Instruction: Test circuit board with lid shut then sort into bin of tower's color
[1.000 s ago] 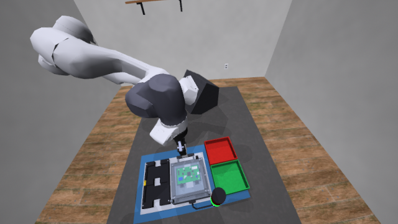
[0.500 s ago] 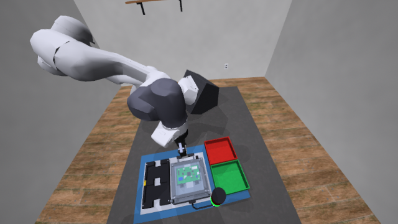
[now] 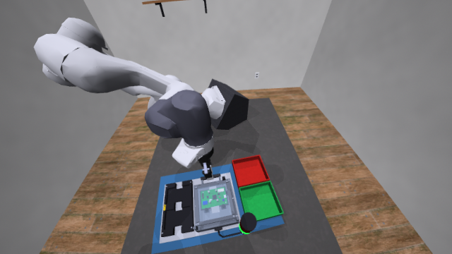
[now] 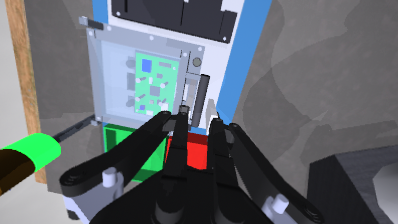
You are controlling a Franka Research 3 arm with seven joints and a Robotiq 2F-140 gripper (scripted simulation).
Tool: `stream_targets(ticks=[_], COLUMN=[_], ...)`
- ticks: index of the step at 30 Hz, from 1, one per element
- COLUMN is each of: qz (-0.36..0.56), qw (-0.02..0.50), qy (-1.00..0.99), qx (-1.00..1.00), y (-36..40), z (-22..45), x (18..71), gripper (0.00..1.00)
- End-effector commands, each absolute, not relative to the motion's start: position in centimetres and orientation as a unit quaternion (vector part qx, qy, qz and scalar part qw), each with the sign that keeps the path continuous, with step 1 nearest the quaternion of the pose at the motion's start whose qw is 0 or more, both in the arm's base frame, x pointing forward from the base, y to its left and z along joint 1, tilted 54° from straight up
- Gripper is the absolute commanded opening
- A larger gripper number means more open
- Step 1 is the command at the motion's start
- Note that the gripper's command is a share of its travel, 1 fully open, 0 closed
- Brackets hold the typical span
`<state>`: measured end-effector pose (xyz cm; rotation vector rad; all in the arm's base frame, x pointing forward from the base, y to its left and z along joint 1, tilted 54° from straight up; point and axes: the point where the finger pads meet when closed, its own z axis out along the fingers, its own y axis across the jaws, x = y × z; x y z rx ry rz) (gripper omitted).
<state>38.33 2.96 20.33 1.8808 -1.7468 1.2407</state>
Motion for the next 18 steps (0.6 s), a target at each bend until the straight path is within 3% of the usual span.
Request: stream_targets(ticks=[1, 18], qz=[0.431, 0.431], qw=[0.143, 0.143], qy=[-0.607, -0.607], qx=[0.652, 0.652], y=[2.96, 2.33], z=[20.25, 19.72], x=[38.35, 38.70], gripper=[0.16, 0.16])
